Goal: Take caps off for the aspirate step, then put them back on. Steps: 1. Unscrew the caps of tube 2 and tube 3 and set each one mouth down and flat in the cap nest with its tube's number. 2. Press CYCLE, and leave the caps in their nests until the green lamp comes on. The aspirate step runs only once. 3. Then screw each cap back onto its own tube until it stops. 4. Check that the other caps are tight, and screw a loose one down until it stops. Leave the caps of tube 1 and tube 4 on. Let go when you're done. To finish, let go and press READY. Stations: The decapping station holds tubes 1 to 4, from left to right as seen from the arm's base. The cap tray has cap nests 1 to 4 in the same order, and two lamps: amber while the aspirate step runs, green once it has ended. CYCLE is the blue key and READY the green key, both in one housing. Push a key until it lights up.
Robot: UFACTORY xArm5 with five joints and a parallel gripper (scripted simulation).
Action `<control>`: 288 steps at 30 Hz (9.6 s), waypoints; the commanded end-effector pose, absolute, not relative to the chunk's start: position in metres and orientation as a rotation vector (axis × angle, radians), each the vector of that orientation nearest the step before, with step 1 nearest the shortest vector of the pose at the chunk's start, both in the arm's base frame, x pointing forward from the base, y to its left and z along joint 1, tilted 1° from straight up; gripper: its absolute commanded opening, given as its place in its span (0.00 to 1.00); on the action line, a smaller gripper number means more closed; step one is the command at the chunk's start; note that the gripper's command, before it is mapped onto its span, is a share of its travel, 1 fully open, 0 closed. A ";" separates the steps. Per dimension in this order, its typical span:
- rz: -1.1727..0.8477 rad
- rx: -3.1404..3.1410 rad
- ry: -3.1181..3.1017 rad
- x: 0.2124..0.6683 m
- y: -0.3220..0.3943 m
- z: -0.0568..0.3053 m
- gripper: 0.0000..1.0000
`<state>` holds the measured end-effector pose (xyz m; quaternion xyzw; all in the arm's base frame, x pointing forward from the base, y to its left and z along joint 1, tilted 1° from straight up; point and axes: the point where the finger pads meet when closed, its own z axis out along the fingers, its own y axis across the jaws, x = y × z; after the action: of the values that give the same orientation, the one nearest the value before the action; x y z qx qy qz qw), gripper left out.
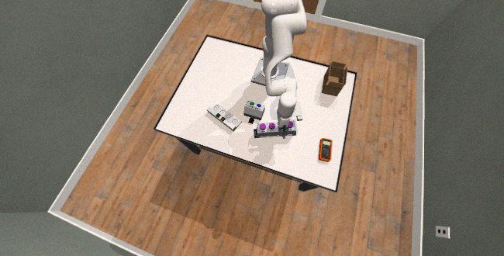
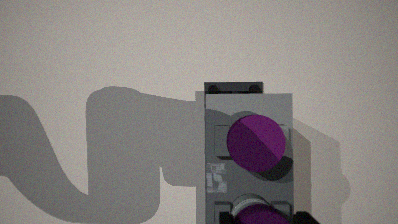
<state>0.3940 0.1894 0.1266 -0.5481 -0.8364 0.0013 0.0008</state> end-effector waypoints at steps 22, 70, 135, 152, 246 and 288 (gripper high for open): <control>0.009 -0.879 -3.022 0.398 0.129 0.150 0.00; 0.015 -0.504 -3.108 0.409 -0.120 0.153 0.00; 0.015 -0.504 -3.107 0.411 -0.143 0.024 0.00; 0.015 -0.504 -3.107 0.410 -0.142 0.020 0.00; 0.008 -1.745 -2.623 0.412 -0.054 0.152 0.46; 0.000 -2.604 -1.774 0.416 0.142 0.150 0.46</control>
<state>0.4127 0.1173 0.1491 -0.8255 -0.5644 -0.0004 -0.0002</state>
